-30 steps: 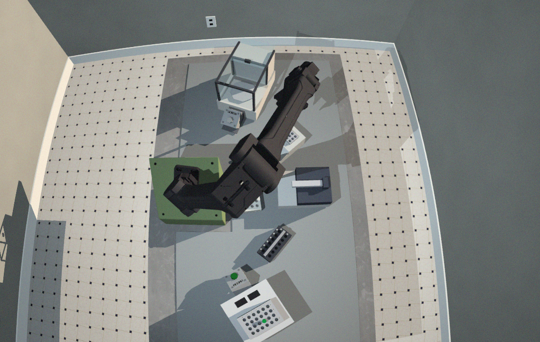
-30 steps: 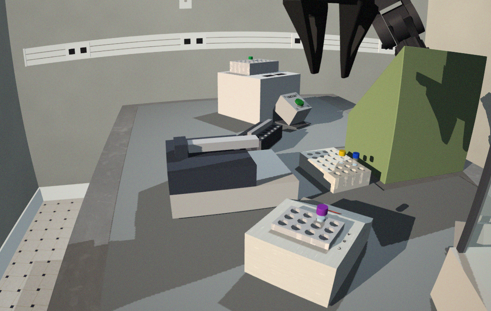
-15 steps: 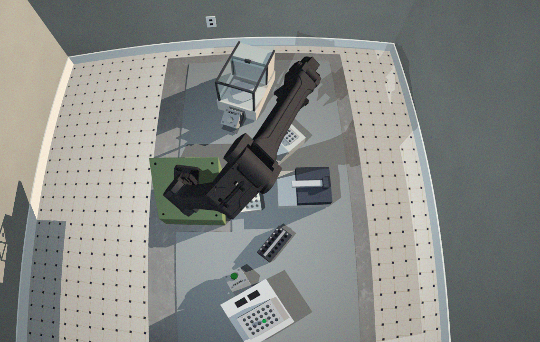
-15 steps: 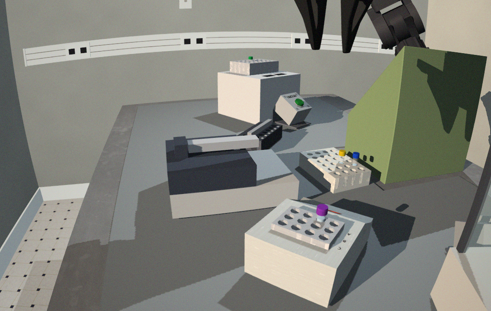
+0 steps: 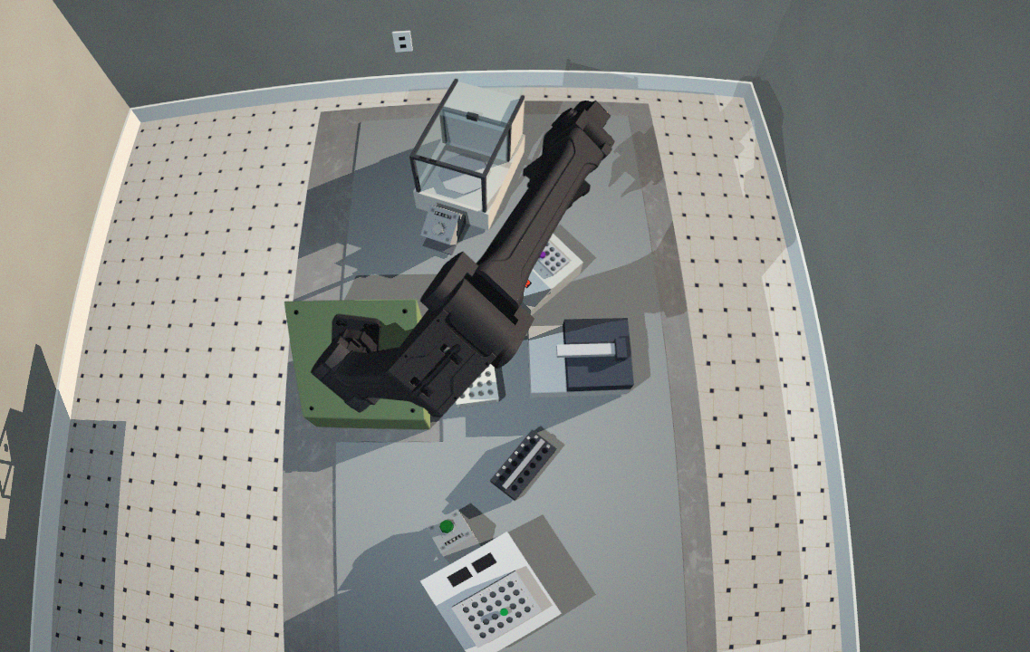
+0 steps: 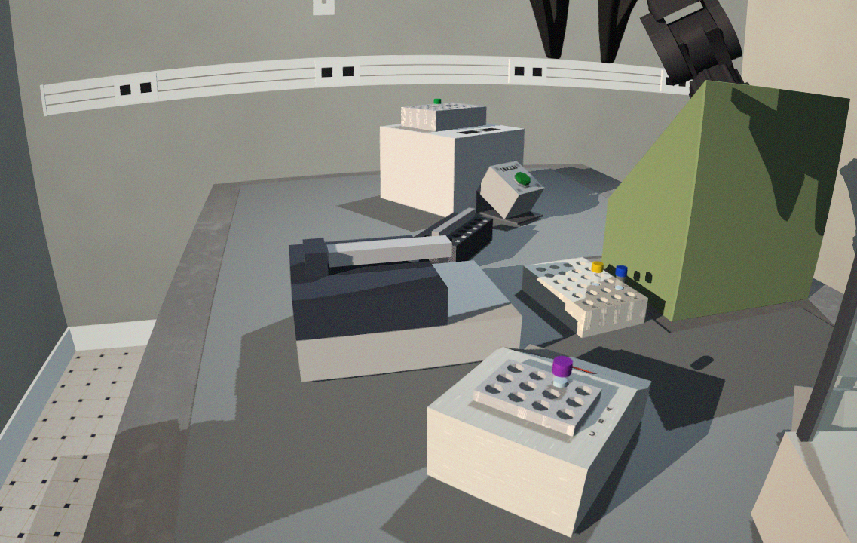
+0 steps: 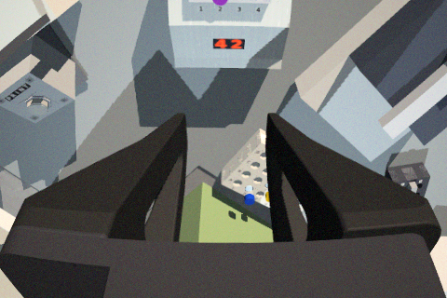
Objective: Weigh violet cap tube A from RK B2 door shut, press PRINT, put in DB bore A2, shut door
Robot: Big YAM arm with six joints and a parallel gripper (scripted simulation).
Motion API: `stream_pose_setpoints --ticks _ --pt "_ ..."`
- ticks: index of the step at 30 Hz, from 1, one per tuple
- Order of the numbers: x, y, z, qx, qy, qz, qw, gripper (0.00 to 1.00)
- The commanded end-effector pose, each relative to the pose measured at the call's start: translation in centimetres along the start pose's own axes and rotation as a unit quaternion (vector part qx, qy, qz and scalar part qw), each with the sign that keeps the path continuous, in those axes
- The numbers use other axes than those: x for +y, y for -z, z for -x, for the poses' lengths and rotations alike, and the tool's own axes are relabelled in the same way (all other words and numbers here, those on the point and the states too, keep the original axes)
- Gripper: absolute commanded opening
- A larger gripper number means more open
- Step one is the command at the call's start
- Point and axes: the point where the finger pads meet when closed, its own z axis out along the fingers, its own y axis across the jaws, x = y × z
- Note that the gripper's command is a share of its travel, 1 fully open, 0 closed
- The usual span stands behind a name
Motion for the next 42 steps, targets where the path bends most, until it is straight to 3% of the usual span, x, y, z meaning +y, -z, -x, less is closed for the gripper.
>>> stream_pose_setpoints --ticks 1,35,37,42 --pt "-0.3 1.2 0.9 -0.013 -0.010 0.002 1.000 0.30" --pt "-0.3 1.2 0.9 -0.013 -0.010 0.002 1.000 0.30" --pt "2.1 1.7 2.4 -0.021 -0.044 0.001 0.999 0.30" --pt "5.4 1.6 3.2 -0.022 -0.090 0.003 0.996 0.30"
